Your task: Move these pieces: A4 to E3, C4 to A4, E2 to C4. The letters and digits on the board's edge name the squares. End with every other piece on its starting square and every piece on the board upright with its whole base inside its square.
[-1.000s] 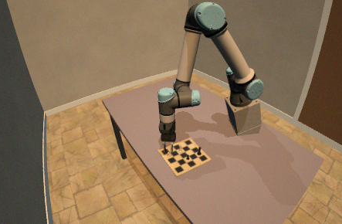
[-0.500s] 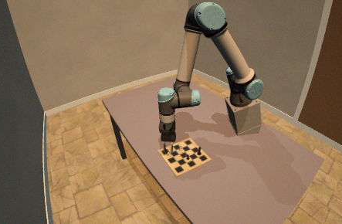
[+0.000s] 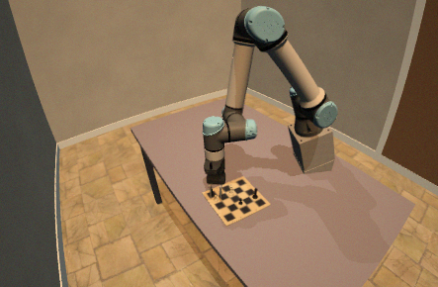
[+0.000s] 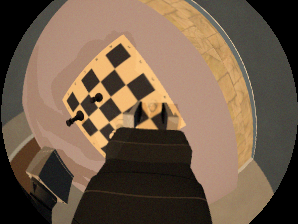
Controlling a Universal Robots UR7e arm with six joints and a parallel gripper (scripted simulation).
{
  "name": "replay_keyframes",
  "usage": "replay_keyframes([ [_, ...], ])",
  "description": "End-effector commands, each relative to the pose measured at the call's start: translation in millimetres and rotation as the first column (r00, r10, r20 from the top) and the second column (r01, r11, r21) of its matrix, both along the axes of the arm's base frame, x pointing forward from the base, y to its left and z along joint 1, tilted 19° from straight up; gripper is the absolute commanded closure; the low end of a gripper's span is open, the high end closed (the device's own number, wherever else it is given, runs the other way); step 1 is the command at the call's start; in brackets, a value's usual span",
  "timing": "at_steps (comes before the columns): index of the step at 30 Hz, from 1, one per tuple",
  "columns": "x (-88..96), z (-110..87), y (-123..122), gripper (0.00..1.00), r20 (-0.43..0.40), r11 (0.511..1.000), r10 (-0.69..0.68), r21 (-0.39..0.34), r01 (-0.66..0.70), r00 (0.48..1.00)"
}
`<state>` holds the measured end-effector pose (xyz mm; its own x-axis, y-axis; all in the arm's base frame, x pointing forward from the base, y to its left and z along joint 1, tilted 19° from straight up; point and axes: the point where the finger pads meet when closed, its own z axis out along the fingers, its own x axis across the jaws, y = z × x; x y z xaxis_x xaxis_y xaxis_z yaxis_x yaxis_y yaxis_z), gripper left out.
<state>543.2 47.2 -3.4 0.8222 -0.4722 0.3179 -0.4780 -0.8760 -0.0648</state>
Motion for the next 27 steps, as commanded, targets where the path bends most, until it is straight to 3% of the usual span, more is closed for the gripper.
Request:
replay_keyframes([
  [1,6.0,-9.0,-2.6,0.32,0.006,1.0,-0.001,-0.001,0.001,1.0],
  [27,6.9,-15.7,-2.8,0.32,0.005,1.0,-0.001,-0.001,0.001,1.0],
])
